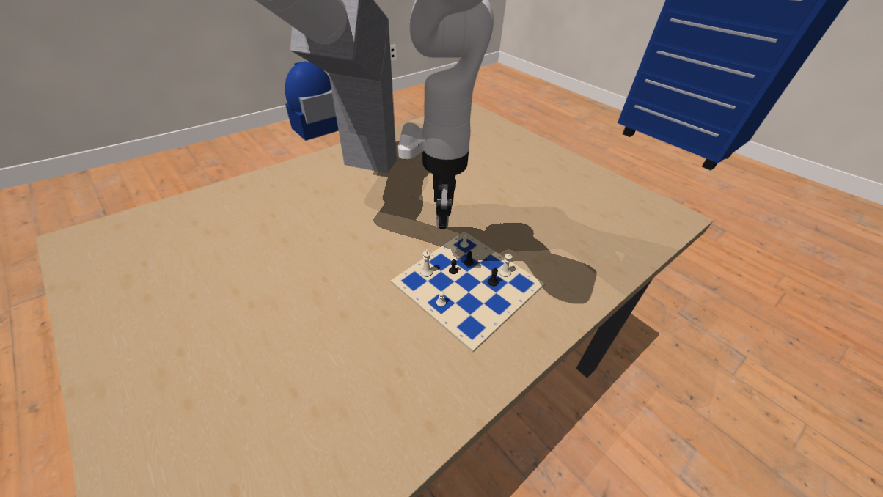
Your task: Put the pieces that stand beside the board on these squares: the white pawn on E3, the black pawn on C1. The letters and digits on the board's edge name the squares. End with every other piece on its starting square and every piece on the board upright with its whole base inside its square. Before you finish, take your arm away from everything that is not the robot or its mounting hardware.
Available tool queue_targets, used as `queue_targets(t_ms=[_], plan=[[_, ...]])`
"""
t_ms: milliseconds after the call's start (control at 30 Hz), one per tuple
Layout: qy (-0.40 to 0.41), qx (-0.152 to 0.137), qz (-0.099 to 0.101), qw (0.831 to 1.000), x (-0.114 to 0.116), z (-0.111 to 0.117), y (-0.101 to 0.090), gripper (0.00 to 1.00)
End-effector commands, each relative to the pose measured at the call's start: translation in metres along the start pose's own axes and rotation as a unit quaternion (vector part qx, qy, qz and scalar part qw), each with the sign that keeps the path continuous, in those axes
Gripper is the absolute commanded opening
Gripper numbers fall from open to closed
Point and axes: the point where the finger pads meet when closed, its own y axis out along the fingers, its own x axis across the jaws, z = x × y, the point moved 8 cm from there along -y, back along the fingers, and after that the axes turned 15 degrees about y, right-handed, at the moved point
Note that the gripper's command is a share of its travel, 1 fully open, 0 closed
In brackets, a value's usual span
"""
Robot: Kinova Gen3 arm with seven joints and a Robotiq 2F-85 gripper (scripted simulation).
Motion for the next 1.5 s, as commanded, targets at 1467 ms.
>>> queue_targets(t_ms=[1467], plan=[[0.0, 0.001, 0.0, 1.0, 0.0, -0.001, 0.095, 0.0]])
